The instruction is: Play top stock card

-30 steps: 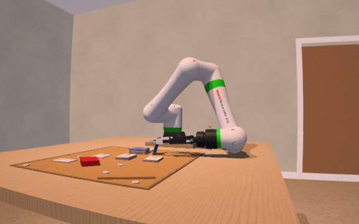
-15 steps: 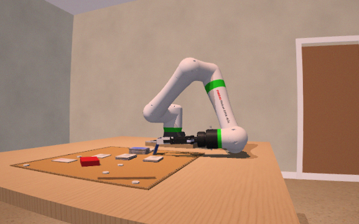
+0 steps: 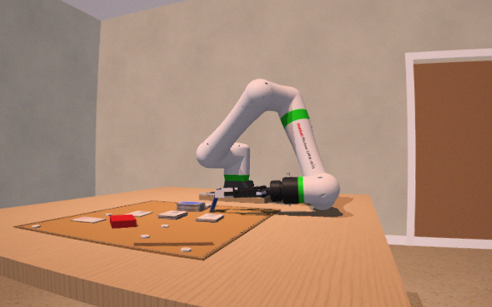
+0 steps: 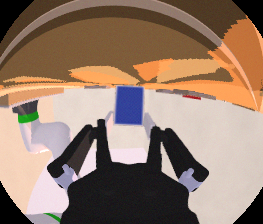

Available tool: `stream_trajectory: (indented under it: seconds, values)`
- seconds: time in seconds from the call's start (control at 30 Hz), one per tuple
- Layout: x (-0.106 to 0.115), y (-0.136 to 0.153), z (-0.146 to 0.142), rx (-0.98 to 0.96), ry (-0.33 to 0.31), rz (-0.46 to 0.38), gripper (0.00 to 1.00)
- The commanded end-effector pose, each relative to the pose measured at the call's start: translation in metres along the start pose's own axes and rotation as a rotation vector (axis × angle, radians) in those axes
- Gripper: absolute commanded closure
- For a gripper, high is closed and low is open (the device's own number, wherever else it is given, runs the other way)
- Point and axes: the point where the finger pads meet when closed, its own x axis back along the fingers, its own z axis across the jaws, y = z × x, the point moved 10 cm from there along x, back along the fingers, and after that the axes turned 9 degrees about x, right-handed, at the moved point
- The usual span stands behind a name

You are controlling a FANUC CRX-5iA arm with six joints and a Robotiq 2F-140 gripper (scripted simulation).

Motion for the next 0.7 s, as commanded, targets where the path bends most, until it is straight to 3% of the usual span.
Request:
stream_trajectory:
  seconds: [0.0,0.53,0.57,0.67]
  values:
    - [-0.0005,-0.0029,-0.0005,0.005,0.000,-0.006,0.57]
    - [-0.0005,-0.0029,-0.0005,0.005,0.000,-0.006,0.57]
    - [-0.0005,-0.0029,-0.0005,0.005,0.000,-0.006,0.00]
    - [-0.0005,-0.0029,-0.0005,0.005,0.000,-0.006,0.00]
